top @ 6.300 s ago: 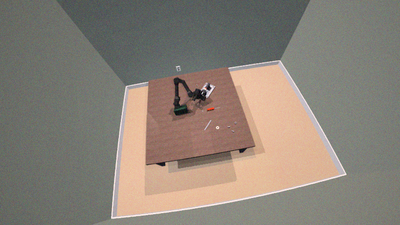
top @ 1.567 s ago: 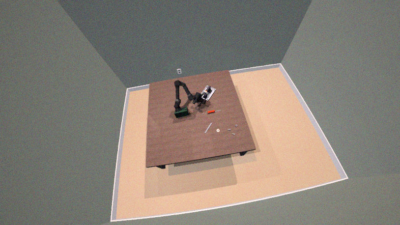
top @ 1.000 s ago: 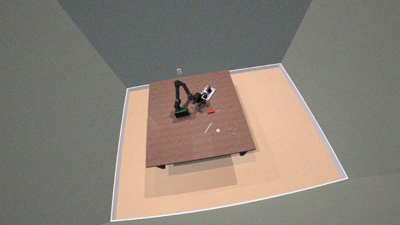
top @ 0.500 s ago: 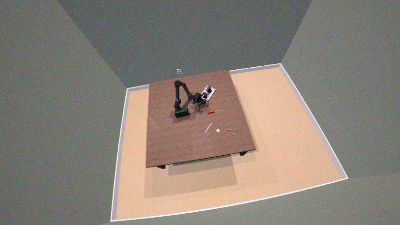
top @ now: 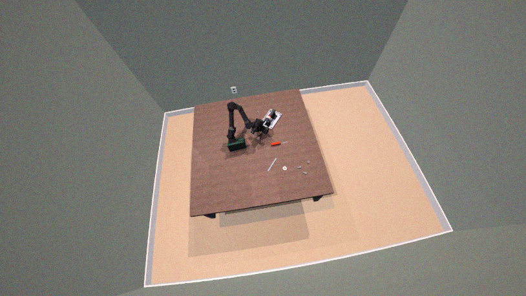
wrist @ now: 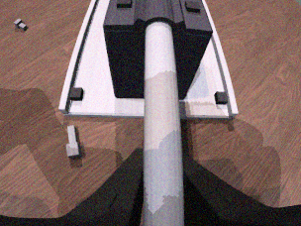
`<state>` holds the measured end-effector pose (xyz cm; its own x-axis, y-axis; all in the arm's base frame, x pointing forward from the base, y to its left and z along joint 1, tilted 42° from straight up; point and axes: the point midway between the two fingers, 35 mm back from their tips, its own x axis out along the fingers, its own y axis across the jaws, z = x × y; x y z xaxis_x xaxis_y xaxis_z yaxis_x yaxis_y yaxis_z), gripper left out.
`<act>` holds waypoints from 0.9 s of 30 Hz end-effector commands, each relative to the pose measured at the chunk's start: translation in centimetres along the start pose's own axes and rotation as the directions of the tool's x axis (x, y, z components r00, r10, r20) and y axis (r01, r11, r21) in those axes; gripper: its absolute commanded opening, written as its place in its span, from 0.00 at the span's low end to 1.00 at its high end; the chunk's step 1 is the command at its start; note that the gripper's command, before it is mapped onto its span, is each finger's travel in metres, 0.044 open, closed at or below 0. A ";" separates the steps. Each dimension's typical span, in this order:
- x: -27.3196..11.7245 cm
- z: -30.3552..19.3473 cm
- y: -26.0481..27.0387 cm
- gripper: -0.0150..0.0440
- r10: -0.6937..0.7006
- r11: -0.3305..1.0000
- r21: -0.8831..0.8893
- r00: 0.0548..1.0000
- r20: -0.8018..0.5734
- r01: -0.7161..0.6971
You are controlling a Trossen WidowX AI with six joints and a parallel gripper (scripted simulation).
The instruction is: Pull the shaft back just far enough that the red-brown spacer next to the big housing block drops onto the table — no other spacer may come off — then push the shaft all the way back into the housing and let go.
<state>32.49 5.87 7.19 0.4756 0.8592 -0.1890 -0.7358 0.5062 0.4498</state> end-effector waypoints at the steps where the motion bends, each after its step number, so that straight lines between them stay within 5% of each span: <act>1: -0.1 -0.1 0.0 0.25 0.003 1.000 -0.002 1.000 0.001 -0.003; 27: -0.3 -0.3 0.0 0.25 0.003 1.000 -0.002 1.000 0.001 -0.003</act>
<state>32.28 5.70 7.04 0.4754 0.8592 -0.1891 -0.7359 0.5062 0.4497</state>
